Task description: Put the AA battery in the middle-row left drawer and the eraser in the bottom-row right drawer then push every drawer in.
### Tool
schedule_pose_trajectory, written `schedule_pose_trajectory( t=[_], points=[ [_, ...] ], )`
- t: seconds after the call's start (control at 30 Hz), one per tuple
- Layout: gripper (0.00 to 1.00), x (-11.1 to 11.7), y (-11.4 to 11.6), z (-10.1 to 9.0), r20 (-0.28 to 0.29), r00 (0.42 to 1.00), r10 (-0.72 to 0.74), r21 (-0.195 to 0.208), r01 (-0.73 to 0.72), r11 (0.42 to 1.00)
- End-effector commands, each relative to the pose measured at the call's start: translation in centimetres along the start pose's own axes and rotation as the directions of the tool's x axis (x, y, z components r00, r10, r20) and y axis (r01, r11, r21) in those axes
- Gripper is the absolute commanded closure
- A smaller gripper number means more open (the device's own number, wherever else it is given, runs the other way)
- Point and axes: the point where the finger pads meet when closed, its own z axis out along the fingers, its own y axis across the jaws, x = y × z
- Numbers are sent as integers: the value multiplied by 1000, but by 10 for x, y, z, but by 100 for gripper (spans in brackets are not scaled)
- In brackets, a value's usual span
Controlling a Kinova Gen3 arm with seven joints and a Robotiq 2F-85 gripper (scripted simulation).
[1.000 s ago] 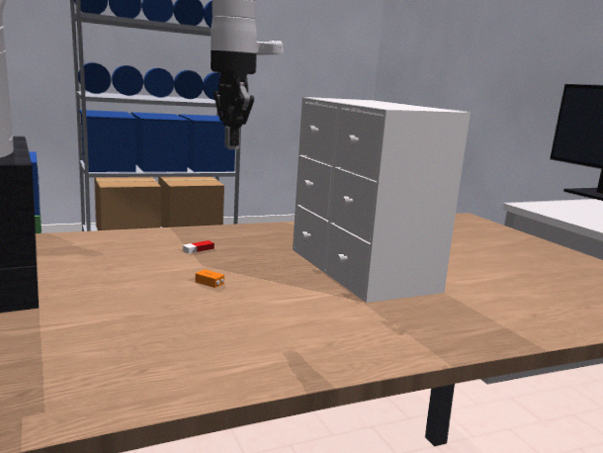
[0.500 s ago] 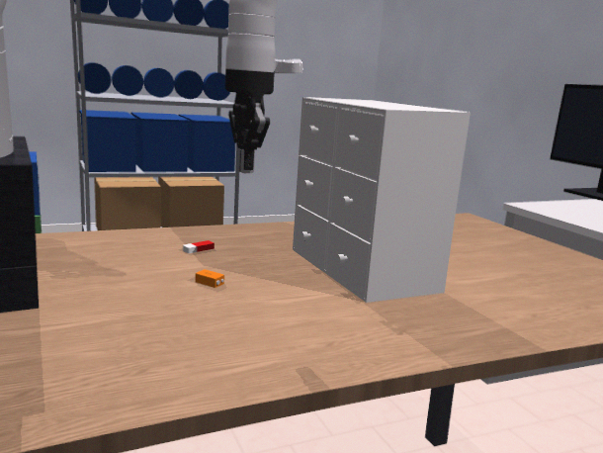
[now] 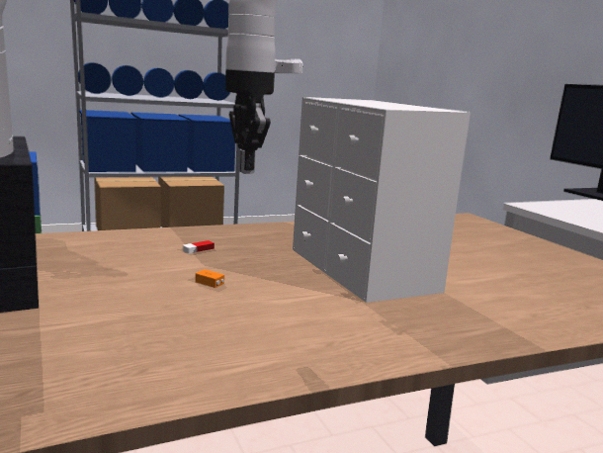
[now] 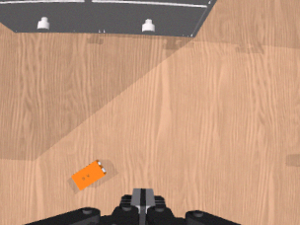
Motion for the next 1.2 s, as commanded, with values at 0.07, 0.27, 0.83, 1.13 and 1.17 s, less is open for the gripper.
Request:
schedule_pose_trajectory(
  t=[0.07, 0.27, 0.83, 1.13, 1.17],
  points=[
    [100, 1, 0, 0, -5, 1000, 0, -1, 0, 1000],
    [100, 1, 0, 1, -13, 1000, 0, -1, 0, 1000],
    [100, 4, 0, 4, -53, 999, 0, -1, 0, 1000],
    [100, 7, 0, 7, -83, 997, 0, -1, 0, 1000],
    [100, 7, 0, 8, -87, 996, 0, -1, 0, 1000]
  ],
)
